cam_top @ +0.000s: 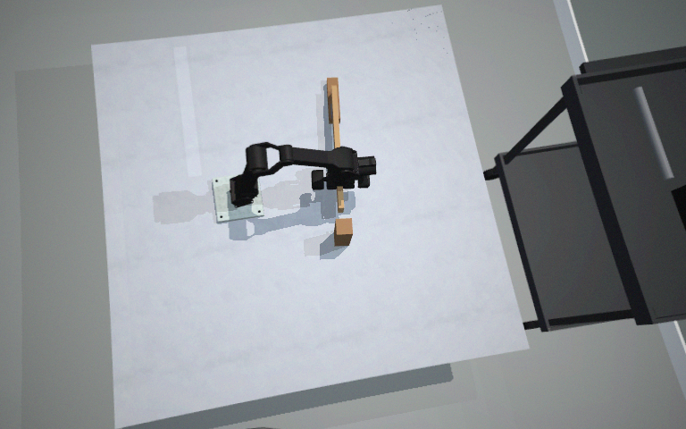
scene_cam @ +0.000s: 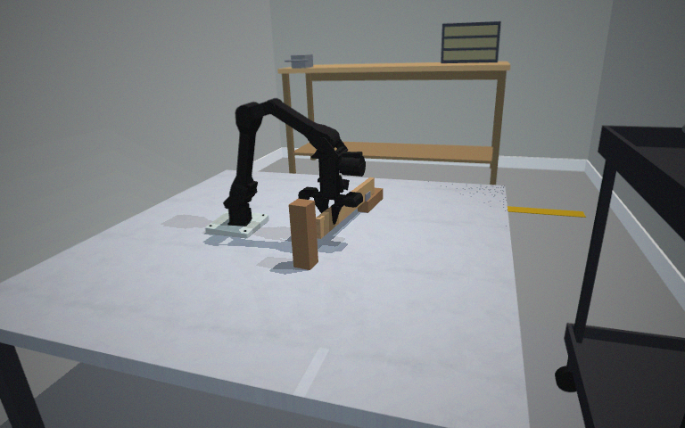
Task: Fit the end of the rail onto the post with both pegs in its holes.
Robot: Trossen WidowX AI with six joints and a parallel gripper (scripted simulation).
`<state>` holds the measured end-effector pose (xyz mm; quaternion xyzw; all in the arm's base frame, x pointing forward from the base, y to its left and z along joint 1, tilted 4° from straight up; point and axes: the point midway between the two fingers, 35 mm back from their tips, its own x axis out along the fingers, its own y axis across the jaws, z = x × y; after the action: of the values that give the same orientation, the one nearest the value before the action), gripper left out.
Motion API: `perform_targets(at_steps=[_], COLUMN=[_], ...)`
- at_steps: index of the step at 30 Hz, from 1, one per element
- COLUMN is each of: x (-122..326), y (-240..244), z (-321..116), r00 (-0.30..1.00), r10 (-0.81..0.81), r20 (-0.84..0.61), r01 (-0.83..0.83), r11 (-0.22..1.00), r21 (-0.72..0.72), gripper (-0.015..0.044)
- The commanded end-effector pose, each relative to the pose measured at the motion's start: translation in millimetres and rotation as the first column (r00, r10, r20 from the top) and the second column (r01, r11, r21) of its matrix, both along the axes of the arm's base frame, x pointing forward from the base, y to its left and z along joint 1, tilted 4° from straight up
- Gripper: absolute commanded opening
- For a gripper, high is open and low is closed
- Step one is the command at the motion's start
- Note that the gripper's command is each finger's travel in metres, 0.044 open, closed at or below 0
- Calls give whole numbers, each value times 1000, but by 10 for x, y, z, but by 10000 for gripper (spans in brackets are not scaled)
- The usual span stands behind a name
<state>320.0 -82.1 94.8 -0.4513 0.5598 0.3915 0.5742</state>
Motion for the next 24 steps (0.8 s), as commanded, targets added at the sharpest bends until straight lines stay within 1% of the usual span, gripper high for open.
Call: perform_targets(at_steps=[1, 24], x=[-7, -24], y=[-21, -86], z=[6, 34], r00=[1000, 1000], r10=[3, 3], r20=[0, 0], r01=[-3, -3], r11=[1000, 1000], r21=[-3, -4], gripper=[0, 0])
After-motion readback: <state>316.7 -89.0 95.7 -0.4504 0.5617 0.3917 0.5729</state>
